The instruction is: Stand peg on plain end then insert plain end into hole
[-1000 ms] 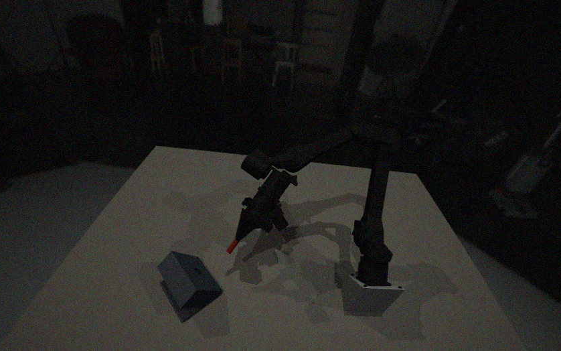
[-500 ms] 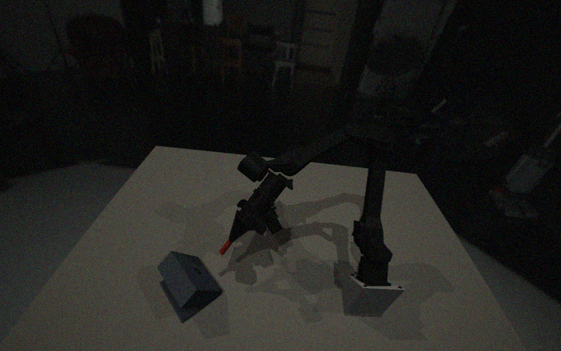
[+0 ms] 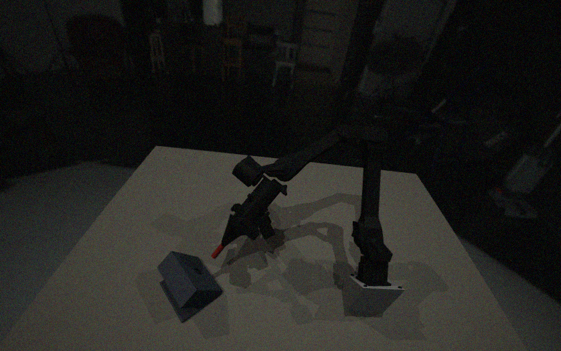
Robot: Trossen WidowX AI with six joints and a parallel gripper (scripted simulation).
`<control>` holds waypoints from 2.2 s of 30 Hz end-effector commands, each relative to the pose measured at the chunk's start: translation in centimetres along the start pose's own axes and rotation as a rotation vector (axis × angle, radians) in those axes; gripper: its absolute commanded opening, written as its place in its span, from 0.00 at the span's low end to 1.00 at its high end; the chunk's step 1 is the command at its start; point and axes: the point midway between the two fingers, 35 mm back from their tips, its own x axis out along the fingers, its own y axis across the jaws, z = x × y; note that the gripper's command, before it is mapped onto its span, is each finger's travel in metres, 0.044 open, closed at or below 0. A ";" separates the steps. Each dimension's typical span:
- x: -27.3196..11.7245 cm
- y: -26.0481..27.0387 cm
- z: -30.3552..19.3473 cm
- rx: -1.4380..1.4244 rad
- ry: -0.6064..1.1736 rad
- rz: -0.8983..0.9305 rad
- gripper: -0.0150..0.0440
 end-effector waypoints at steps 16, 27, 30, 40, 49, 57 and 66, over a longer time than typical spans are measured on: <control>2.1 0.1 -0.4 -0.002 0.035 -0.014 0.25; 3.1 0.2 -0.4 0.000 0.039 -0.015 0.25; 3.6 0.2 -0.5 0.001 0.039 -0.015 0.25; 4.4 0.2 -0.5 0.001 0.039 -0.014 0.25; 4.3 0.2 -0.4 0.000 0.038 -0.012 0.25; 4.4 0.2 -0.4 0.000 0.038 -0.012 0.25; 5.0 0.1 -0.5 0.000 0.038 -0.012 0.25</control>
